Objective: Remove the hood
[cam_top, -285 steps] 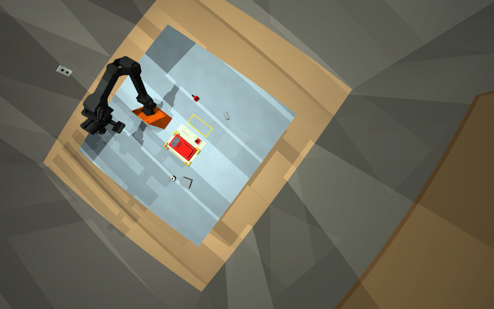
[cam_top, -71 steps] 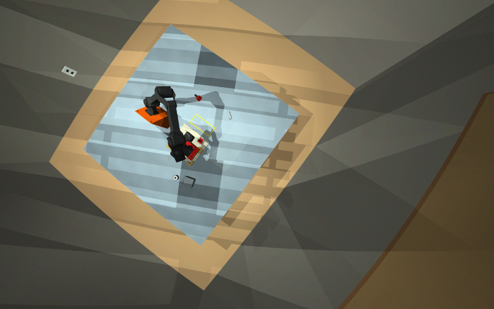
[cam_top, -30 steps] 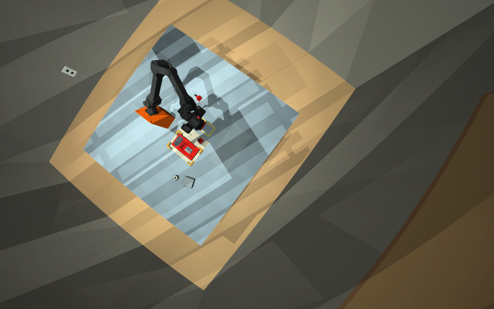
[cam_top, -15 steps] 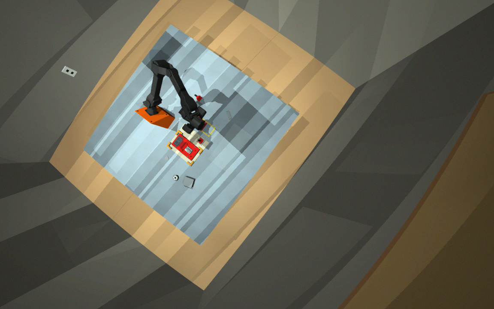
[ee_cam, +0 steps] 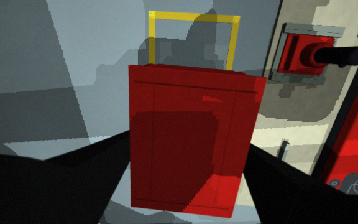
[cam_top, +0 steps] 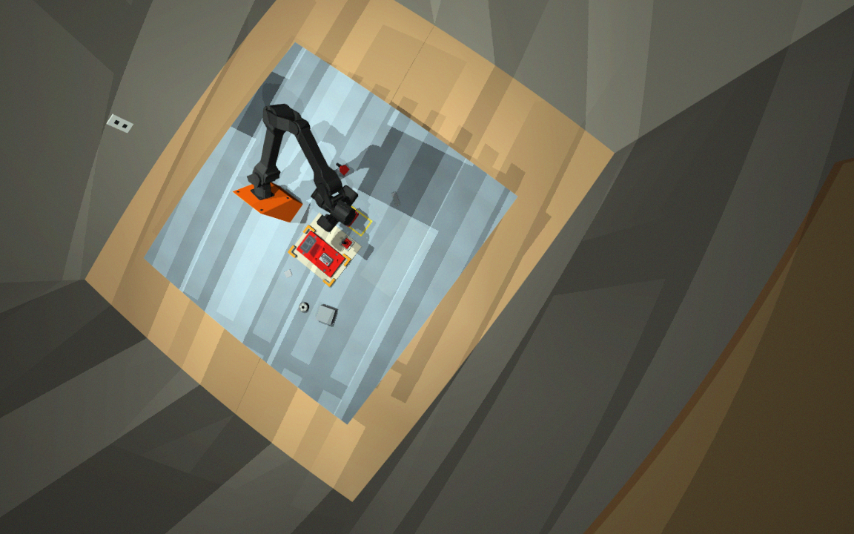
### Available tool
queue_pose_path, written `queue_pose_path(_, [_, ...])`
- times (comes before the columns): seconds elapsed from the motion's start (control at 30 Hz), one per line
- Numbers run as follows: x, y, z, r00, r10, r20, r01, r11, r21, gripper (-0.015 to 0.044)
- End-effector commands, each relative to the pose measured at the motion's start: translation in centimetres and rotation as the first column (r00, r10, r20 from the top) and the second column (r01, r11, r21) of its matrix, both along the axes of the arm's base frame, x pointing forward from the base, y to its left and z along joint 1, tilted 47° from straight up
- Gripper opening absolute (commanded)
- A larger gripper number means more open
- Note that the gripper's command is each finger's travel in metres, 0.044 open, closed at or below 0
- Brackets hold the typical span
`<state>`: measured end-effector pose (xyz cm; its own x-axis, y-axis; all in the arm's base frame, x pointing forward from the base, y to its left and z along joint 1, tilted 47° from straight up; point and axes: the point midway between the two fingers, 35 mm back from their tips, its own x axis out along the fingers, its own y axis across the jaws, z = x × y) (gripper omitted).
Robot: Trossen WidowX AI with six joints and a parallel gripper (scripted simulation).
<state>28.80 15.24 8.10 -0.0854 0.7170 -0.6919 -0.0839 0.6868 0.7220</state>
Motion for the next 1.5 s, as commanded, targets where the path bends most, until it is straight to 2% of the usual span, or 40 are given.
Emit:
queue_pose_path(0.0, [-0.2, 0.3, -0.4, 1.0, -0.001, -0.007, 0.001, 1.0, 0.001, 0.0])
queue_pose_path(1.47, [-0.9, 3.4, -3.2, 1.0, -0.001, -0.008, 0.001, 1.0, 0.007, 0.0])
